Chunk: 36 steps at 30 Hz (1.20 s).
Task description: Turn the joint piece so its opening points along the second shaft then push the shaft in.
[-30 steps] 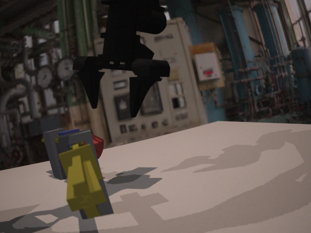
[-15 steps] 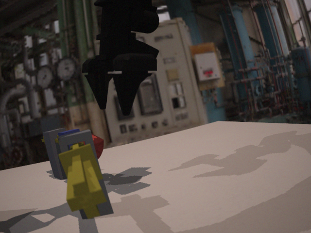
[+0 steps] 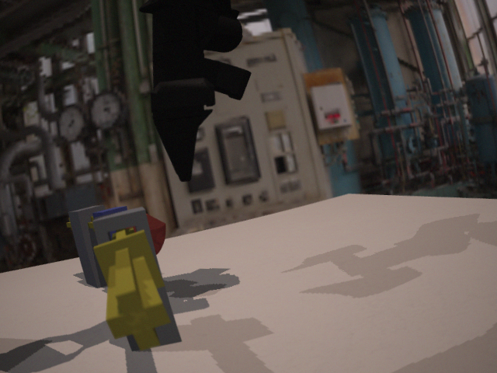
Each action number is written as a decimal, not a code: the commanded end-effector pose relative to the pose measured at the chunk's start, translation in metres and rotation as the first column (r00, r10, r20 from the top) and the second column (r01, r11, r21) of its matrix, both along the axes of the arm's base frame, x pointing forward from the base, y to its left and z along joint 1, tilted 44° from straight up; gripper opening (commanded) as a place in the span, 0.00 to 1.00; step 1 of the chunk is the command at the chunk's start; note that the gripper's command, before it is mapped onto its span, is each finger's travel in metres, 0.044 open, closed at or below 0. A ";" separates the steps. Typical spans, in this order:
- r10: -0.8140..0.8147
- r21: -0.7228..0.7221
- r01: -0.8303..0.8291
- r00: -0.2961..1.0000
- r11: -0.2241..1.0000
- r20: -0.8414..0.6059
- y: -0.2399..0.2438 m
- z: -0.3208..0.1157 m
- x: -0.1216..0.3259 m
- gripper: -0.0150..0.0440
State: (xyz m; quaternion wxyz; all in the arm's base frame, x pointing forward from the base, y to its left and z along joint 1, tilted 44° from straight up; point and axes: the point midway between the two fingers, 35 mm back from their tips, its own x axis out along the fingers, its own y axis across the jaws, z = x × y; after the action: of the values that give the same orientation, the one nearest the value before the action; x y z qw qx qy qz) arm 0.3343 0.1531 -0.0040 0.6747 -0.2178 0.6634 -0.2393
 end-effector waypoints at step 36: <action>-0.356 0.049 0.374 0.822 0.926 0.444 -0.036 -0.043 0.007 1.00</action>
State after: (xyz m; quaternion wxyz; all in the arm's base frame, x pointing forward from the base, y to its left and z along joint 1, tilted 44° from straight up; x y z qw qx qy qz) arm 0.3415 0.1311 -0.0326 0.7463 -0.0349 0.5156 -0.4195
